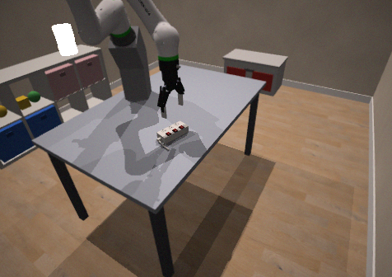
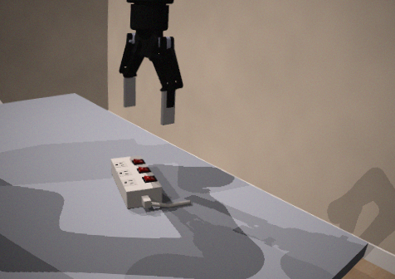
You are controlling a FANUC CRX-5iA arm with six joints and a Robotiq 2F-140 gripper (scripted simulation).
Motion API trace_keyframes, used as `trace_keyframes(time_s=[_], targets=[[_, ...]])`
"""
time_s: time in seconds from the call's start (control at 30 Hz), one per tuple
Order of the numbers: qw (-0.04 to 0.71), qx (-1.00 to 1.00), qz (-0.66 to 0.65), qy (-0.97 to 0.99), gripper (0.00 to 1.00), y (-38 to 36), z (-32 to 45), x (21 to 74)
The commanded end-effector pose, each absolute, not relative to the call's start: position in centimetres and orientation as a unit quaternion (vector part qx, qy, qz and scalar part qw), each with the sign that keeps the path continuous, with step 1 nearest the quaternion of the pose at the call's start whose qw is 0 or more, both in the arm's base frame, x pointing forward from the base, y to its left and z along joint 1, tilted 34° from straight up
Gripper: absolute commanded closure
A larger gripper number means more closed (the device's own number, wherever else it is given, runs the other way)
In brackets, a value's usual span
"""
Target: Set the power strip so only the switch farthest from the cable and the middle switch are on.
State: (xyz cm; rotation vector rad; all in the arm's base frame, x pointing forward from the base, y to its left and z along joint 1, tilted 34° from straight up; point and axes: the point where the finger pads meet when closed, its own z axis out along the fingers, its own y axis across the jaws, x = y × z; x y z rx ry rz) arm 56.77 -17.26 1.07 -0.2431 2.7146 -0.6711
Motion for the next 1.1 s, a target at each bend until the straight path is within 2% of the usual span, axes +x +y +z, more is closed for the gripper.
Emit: trace_keyframes(time_s=[0.0, 0.8, 1.07], targets=[[0.167, -0.085, -0.236, 0.953, 0.0, -17.27, 1.09, 56.78], [0.18, -0.033, -0.227, 0.957, 0.0, -17.33, 1.01, 56.83], [0.211, 0.105, -0.199, 0.951, 0.0, -17.47, 0.78, 56.93]])
